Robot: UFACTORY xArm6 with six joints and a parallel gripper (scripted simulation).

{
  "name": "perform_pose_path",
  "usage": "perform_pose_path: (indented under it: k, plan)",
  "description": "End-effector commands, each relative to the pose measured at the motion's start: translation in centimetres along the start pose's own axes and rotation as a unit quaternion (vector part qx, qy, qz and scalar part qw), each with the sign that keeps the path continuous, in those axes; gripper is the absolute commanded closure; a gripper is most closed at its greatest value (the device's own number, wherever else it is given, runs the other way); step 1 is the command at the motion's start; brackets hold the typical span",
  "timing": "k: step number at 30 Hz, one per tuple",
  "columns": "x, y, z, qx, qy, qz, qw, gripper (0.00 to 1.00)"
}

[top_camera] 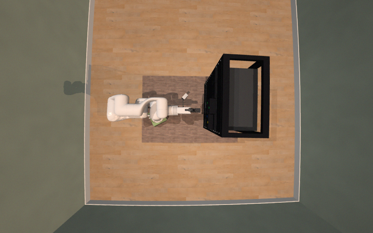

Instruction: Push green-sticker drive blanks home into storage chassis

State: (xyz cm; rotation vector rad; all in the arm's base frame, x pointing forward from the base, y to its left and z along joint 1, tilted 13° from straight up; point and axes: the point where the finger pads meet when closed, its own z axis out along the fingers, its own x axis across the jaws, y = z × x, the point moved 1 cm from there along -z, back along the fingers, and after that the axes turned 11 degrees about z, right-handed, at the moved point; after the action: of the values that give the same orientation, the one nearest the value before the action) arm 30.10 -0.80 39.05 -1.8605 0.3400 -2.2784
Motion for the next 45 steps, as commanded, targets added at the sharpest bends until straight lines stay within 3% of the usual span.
perform_pose_path:
  k: [1,26,38,45]
  plan:
    - [-0.3,-1.2,-0.3,-0.013,0.006,-0.002,1.0,1.0]
    - [-0.9,-2.8,-0.5,-0.013,0.006,-0.002,1.0,1.0]
    - [-0.8,-2.6,4.3,-0.013,0.006,-0.002,1.0,1.0]
    - [-0.8,-2.6,4.7,-0.013,0.006,-0.002,1.0,1.0]
